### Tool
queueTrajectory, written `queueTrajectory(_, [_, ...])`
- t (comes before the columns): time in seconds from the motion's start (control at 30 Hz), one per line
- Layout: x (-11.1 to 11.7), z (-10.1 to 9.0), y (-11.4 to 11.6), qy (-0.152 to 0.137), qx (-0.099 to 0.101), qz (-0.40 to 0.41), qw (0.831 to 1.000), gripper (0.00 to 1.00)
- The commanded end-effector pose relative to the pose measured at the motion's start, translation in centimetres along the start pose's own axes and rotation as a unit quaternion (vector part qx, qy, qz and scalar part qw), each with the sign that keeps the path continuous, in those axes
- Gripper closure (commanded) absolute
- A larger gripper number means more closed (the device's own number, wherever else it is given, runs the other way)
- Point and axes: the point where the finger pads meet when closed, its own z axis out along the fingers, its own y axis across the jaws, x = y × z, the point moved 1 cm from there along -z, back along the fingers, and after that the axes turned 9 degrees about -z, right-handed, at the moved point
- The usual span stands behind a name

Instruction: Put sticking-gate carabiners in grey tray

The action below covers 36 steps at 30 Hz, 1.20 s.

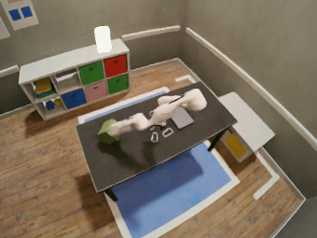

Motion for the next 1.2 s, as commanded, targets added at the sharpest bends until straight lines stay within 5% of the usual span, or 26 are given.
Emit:
queueTrajectory(0.0, [0.71,0.32,0.06,-0.036,0.066,0.006,0.997,0.0])
queueTrajectory(1.17, [0.72,0.33,0.06,-0.04,0.07,0.007,0.997,0.0])
